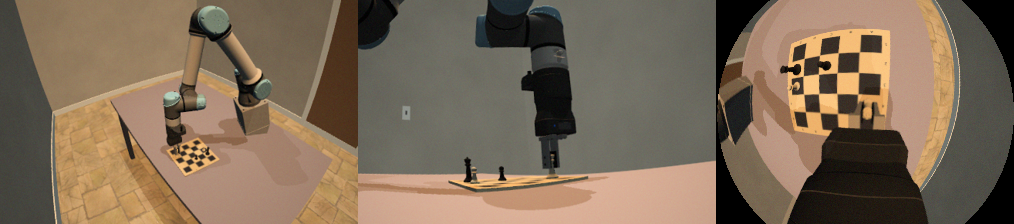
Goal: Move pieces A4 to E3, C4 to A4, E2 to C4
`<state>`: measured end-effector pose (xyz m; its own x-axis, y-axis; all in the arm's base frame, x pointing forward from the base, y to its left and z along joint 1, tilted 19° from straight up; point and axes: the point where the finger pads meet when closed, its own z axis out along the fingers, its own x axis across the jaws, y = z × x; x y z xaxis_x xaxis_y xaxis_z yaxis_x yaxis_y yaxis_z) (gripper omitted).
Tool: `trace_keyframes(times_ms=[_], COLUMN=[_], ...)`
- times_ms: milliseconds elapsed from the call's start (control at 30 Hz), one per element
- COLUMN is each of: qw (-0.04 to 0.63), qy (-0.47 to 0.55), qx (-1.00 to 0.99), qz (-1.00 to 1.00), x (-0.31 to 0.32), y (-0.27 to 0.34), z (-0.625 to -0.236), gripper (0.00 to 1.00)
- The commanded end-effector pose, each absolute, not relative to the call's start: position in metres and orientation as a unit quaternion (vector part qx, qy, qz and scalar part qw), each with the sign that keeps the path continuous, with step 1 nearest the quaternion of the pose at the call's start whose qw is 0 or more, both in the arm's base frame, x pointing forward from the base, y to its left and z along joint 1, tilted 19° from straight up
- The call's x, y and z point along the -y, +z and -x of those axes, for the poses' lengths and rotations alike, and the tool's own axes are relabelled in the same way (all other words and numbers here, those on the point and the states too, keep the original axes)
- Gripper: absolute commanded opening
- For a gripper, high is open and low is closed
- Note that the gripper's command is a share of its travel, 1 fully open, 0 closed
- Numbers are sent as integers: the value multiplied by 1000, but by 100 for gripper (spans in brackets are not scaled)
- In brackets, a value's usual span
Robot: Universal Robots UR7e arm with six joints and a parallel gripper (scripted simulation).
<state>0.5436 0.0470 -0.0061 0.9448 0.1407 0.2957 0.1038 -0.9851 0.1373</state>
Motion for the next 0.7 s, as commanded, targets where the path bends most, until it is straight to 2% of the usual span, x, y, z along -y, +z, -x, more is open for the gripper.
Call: trace_keyframes(times_ms=[0, 300, 333, 400, 433, 567, 600, 667], qw=[60, 60, 60, 60, 60, 60, 60, 60], qy=[156, 156, 156, 156, 156, 156, 156, 156], qx=[-63, -63, -63, -63, -63, -63, -63, -63], qz=[-984, -984, -984, -984, -984, -984, -984, -984], x=[-47, -47, -47, -47, -47, -47, -47, -47], y=[-5, -5, -5, -5, -5, -5, -5, -5], z=[-545, -545, -545, -545, -545, -545, -545, -545], gripper=[0, 0, 16, 16, 32, 32, 48, 48])
